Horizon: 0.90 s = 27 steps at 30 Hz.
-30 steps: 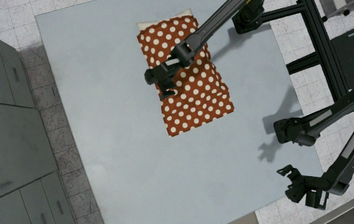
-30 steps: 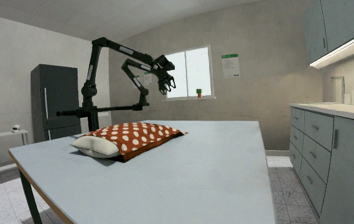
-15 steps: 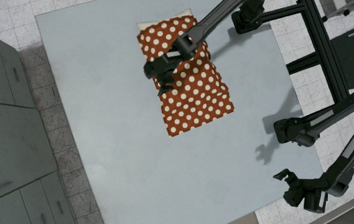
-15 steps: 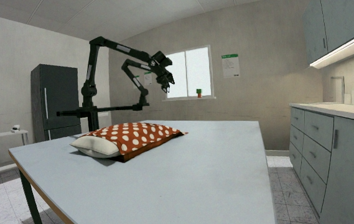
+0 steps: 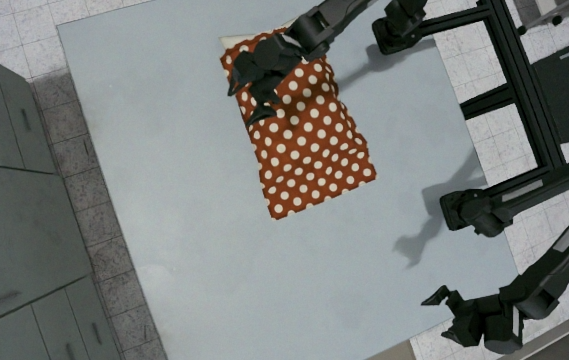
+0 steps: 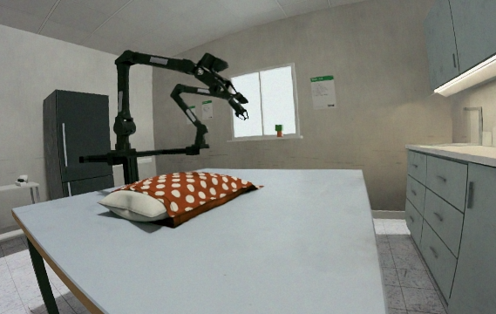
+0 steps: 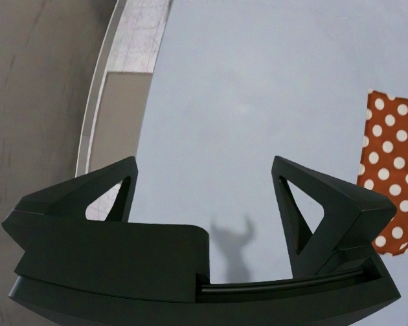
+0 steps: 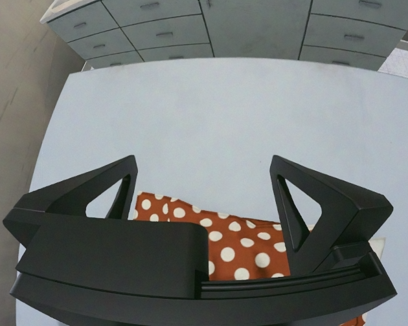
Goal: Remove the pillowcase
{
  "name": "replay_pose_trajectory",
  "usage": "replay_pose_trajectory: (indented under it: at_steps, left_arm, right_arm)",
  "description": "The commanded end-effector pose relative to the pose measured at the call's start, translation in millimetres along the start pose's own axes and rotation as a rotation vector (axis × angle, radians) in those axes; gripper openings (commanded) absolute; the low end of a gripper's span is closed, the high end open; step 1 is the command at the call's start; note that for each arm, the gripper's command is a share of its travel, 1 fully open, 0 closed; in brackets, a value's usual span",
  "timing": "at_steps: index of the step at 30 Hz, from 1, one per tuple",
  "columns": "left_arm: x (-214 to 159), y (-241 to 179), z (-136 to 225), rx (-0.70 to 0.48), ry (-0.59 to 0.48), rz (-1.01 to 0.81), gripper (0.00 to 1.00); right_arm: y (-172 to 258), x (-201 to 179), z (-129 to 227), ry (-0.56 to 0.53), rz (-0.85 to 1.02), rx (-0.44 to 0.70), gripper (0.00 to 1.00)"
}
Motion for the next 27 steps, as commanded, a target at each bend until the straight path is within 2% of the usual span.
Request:
replay_pose_trajectory:
  at_steps: [1, 7, 10, 13, 24, 27]
  left_arm:
    - [69, -8, 16, 0.008, -0.171, 0.02, 1.0]
    - [123, -44, 33, -0.047, -0.348, 0.012, 1.0]
    - [126, -48, 33, -0.053, -0.364, 0.01, 1.0]
    - [155, -70, 50, -0.1, -0.465, 0.011, 1.0]
    - [229, -147, 108, -0.286, -0.762, 0.059, 1.0]
    - [232, -149, 110, -0.293, -0.777, 0.062, 1.0]
  right_arm:
    - [-16, 38, 39, -0.136, 0.034, -0.026, 1.0]
    - [-38, 58, 85, -0.253, 0.059, -0.08, 1.0]
    - [-40, 68, 92, -0.281, 0.066, -0.084, 1.0]
    - [-54, 65, 111, -0.315, 0.072, -0.127, 1.0]
    - [-85, 90, 200, -0.525, 0.125, -0.251, 1.0]
    - [-82, 101, 205, -0.547, 0.129, -0.247, 1.0]
Point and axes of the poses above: on each arm, the point where the finger pads meet when closed, its own z axis back along the fingers, its own y axis across the jaws, x = y × z, the point moved 7 cm from there along z, back along the fingers, and after that the axes turned 9 degrees about z, right-handed, at the moved point
